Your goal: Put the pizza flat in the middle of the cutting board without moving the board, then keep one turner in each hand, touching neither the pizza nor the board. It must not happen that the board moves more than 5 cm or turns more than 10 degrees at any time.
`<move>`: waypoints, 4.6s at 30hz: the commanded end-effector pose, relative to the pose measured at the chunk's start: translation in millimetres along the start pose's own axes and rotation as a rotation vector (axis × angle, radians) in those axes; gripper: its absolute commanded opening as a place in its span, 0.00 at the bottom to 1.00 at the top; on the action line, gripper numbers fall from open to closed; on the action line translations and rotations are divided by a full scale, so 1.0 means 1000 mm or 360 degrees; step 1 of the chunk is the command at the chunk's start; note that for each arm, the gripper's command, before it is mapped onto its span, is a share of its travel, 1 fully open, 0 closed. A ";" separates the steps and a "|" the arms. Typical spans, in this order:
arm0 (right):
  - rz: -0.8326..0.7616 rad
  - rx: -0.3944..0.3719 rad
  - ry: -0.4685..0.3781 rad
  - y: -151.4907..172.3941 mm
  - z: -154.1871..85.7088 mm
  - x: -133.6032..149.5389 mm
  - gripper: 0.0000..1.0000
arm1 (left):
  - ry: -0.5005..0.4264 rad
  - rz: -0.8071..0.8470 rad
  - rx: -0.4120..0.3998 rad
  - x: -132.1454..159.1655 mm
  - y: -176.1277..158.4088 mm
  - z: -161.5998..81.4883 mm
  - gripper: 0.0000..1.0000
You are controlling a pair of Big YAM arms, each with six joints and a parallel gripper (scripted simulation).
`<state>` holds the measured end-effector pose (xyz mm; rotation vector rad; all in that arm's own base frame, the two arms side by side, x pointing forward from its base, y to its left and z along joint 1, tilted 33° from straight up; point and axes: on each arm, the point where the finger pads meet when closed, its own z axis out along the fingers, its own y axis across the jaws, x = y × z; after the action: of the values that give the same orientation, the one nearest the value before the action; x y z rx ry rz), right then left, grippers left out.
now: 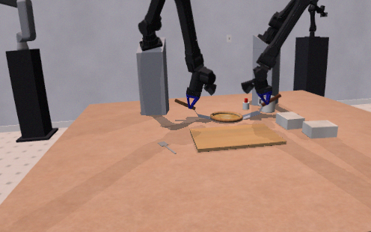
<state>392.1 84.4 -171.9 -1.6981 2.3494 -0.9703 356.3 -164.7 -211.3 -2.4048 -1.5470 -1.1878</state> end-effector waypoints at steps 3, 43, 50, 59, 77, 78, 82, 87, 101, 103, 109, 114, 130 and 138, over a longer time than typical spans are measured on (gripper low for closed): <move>-0.0021 0.0001 -0.0014 0.005 -0.003 -0.013 0.06 | -0.0037 0.0026 -0.0050 -0.012 0.009 -0.009 0.06; -0.0003 0.0001 -0.0003 0.006 -0.013 -0.055 0.06 | -0.0048 0.0006 -0.0076 -0.012 0.021 -0.013 0.06; -0.0009 0.0004 -0.0001 0.006 -0.014 -0.062 0.06 | -0.0041 0.0033 -0.0050 -0.009 0.008 -0.012 0.06; -0.0007 0.0001 0.0003 0.007 -0.016 -0.070 0.06 | -0.0036 0.0042 -0.0032 -0.008 0.000 -0.011 0.06; -0.0007 0.0004 0.0027 0.006 -0.021 -0.091 0.06 | -0.0031 0.0050 -0.0011 -0.008 -0.009 -0.010 0.06; -0.0008 0.0003 0.0028 0.006 -0.022 -0.093 0.06 | -0.0030 0.0052 -0.0009 -0.007 -0.009 -0.009 0.06; -0.0012 0.0006 0.0040 0.006 -0.023 -0.098 0.06 | -0.0029 0.0053 -0.0005 -0.007 -0.011 -0.009 0.06; -0.0006 0.0007 0.0053 0.006 -0.024 -0.101 0.06 | -0.0027 0.0055 0.0001 -0.007 -0.014 -0.008 0.06; 0.0034 0.0015 0.0052 0.000 -0.029 -0.117 0.06 | -0.0016 0.0008 -0.0010 -0.002 0.000 -0.004 0.06; 0.0017 0.0016 0.0051 -0.001 -0.029 -0.115 0.06 | -0.0016 0.0008 -0.0010 -0.002 0.000 -0.004 0.06; 0.0017 0.0015 0.0051 -0.001 -0.029 -0.114 0.06 | -0.0016 0.0007 -0.0011 -0.003 0.001 -0.004 0.06; 0.0018 0.0015 0.0051 -0.001 -0.029 -0.113 0.06 | -0.0016 0.0006 -0.0011 -0.003 0.001 -0.004 0.06; 0.0018 0.0015 0.0051 -0.001 -0.029 -0.113 0.06 | -0.0016 0.0004 -0.0013 -0.003 0.002 -0.004 0.06; 0.0018 0.0015 0.0051 -0.001 -0.029 -0.113 0.06 | -0.0016 0.0002 -0.0014 -0.003 0.002 -0.004 0.06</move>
<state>426.7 186.4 -177.0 -1.6675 2.3847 -1.0139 356.0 -164.6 -211.2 -2.4060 -1.5462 -1.1861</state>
